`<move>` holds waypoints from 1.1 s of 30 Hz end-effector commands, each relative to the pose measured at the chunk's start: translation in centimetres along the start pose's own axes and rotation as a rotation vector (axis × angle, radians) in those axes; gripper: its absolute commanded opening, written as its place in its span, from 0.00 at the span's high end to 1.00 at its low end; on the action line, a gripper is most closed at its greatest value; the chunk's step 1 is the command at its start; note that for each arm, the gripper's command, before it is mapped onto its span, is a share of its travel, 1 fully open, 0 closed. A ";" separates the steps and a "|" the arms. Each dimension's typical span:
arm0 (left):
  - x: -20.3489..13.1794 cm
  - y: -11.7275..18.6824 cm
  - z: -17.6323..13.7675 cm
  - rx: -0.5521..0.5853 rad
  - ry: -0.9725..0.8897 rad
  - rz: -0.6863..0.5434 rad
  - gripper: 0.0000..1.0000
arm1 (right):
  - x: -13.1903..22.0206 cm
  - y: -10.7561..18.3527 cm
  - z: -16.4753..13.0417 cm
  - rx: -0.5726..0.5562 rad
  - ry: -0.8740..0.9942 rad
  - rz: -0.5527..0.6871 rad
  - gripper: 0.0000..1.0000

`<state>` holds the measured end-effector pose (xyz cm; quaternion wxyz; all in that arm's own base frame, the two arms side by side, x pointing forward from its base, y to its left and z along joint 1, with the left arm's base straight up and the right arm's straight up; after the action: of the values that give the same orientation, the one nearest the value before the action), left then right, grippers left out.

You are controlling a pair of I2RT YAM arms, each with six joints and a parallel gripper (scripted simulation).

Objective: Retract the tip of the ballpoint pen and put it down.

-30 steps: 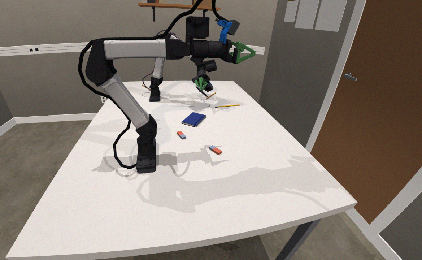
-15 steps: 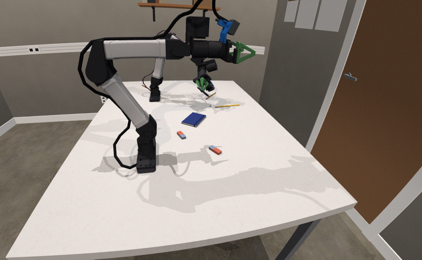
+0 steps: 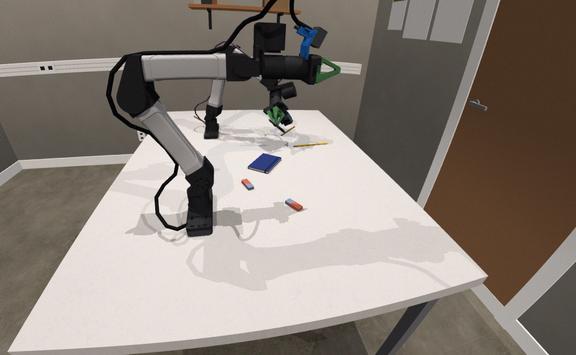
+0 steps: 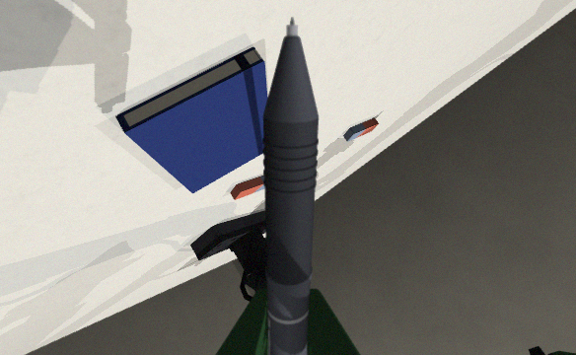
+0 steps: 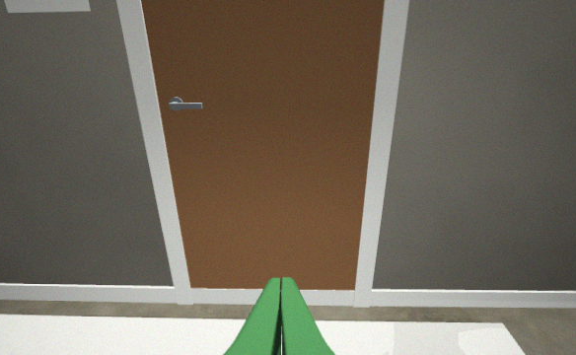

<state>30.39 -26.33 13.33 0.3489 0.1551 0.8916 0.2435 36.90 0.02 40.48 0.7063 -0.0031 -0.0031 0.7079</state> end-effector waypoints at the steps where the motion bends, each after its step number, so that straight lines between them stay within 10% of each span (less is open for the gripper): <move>1: -0.5 -0.2 -0.4 0.021 -0.022 -0.009 0.88 | 0.2 0.1 -0.1 0.004 -0.006 0.002 0.99; 33: 0.2 -0.5 -0.3 0.028 0.000 0.009 0.88 | 12.7 -2.9 -7.0 0.249 0.456 0.221 0.99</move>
<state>30.35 -26.34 13.35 0.3485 0.1555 0.8919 0.2427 39.72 11.95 33.53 0.6073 -0.0545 0.2020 0.7664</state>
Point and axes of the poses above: on each arm, the point where the finger pads meet when closed, its own y axis back along the fingers, its own x axis across the jaws, z = x × y, the point moved 1 cm from there along y, back along the fingers
